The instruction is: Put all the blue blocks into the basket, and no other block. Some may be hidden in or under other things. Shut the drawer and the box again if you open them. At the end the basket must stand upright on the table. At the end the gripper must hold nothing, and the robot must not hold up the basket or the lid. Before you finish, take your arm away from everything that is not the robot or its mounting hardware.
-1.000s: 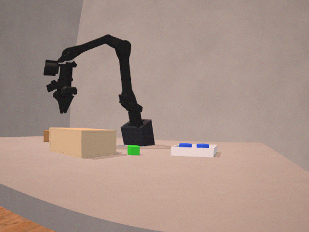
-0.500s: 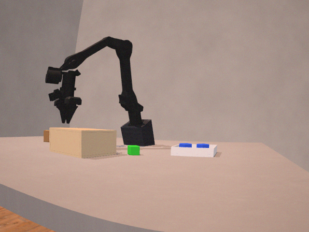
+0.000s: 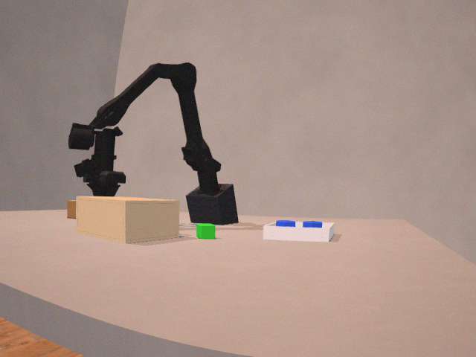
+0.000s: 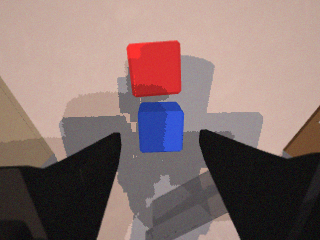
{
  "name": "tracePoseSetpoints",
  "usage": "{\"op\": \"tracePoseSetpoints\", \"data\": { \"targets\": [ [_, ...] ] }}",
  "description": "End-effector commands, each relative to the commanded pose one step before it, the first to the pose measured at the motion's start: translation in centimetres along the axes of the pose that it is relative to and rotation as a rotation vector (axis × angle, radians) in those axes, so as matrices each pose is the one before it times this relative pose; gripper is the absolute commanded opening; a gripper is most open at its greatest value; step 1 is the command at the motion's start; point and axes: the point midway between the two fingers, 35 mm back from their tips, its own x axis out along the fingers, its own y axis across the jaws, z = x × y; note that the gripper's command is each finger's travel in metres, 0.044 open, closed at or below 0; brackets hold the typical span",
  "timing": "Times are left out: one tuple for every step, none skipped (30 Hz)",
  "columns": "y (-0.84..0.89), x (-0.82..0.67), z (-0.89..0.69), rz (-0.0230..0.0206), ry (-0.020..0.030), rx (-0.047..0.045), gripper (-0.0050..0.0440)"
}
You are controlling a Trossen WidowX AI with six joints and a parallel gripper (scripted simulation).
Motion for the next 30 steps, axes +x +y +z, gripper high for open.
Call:
{"op": "tracePoseSetpoints", "data": {
  "targets": [
    [-0.092, 0.353, -0.130, -0.00482, 0.00717, 0.00405, 0.0265],
    [0.000, 0.267, 0.000, 0.00000, 0.00000, 0.00000, 0.0265],
    [0.000, 0.267, 0.000, 0.00000, 0.00000, 0.00000, 0.0265],
    [0.000, 0.267, 0.000, 0.00000, 0.00000, 0.00000, 0.0265],
    [0.000, 0.267, 0.000, 0.00000, 0.00000, 0.00000, 0.0265],
    [0.000, 0.000, 0.000, 0.00000, 0.00000, 0.00000, 0.0265],
    [0.000, 0.000, 0.000, 0.00000, 0.00000, 0.00000, 0.0265],
    [0.000, 0.267, 0.000, 0.00000, 0.00000, 0.00000, 0.0265],
    [0.000, 0.267, 0.000, 0.00000, 0.00000, 0.00000, 0.0265],
    [0.000, 0.267, 0.000, 0.00000, 0.00000, 0.00000, 0.0265],
    [0.000, 0.267, 0.000, 0.00000, 0.00000, 0.00000, 0.0265],
    [0.000, 0.267, 0.000, 0.00000, 0.00000, 0.00000, 0.0265],
    [0.000, 0.267, 0.000, 0.00000, 0.00000, 0.00000, 0.0265],
    [0.000, 0.267, 0.000, 0.00000, 0.00000, 0.00000, 0.0265],
    [0.000, 0.067, 0.000, 0.00000, 0.00000, 0.00000, 0.0265],
    [0.000, 0.000, 0.000, 0.00000, 0.00000, 0.00000, 0.0265],
    [0.000, 0.000, 0.000, 0.00000, 0.00000, 0.00000, 0.0265],
    [0.000, 0.000, 0.000, 0.00000, 0.00000, 0.00000, 0.0265],
    [0.000, 0.000, 0.000, 0.00000, 0.00000, 0.00000, 0.0265],
    [0.000, 0.000, 0.000, 0.00000, 0.00000, 0.00000, 0.0265],
    [0.000, 0.000, 0.000, 0.00000, 0.00000, 0.00000, 0.0265],
    [0.000, 0.000, 0.000, 0.00000, 0.00000, 0.00000, 0.0265],
    [0.000, 0.000, 0.000, 0.00000, 0.00000, 0.00000, 0.0265],
    [0.000, 0.000, 0.000, 0.00000, 0.00000, 0.00000, 0.0265],
    [0.000, 0.000, 0.000, 0.00000, 0.00000, 0.00000, 0.0265],
    [0.000, 0.000, 0.000, 0.00000, 0.00000, 0.00000, 0.0000],
    [0.000, 0.000, 0.000, 0.00000, 0.00000, 0.00000, 0.0000],
    [0.000, 0.000, 0.000, 0.00000, 0.00000, 0.00000, 0.0000],
    [0.000, 0.000, 0.000, 0.00000, 0.00000, 0.00000, 0.0000],
    [0.000, 0.000, 0.000, 0.00000, 0.00000, 0.00000, 0.0000]
  ]
}}
